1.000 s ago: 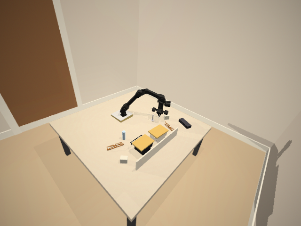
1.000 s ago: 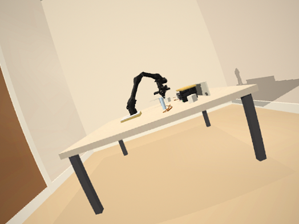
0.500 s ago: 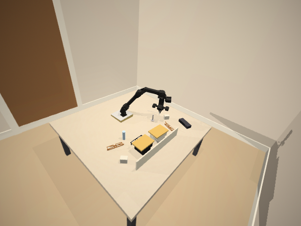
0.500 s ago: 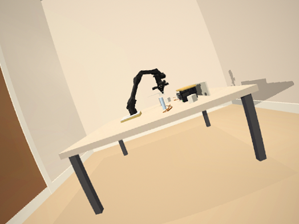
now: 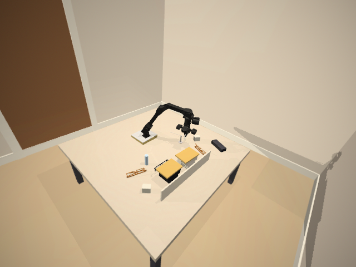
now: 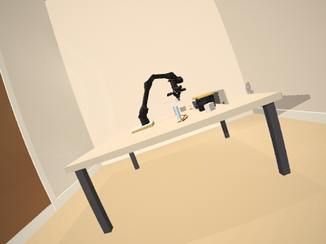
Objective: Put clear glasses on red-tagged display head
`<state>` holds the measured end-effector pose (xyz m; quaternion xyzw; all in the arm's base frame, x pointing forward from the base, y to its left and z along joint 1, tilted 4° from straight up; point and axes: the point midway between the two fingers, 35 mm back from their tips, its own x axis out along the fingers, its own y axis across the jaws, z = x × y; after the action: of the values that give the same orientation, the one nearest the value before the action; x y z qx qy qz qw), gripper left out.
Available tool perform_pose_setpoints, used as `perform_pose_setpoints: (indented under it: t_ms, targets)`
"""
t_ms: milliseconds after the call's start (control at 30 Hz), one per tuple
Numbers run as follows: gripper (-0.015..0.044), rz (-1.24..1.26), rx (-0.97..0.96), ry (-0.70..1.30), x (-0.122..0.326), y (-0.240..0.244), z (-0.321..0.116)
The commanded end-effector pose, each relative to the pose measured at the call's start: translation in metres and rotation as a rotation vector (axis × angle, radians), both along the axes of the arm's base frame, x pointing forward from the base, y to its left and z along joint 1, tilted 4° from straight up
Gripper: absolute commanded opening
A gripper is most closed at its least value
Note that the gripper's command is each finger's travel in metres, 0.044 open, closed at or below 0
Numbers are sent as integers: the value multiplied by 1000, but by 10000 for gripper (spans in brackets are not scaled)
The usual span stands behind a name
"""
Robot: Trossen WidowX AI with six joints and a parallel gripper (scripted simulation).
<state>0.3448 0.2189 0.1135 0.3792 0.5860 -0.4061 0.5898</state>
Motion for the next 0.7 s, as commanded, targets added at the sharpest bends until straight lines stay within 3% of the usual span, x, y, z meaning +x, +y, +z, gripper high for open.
perform_pose_setpoints:
  t_ms: [0,667]
  targets:
    - [0,-37,-1,-10,4,-26,5]
    - [0,-275,-16,-20,-11,-166,9]
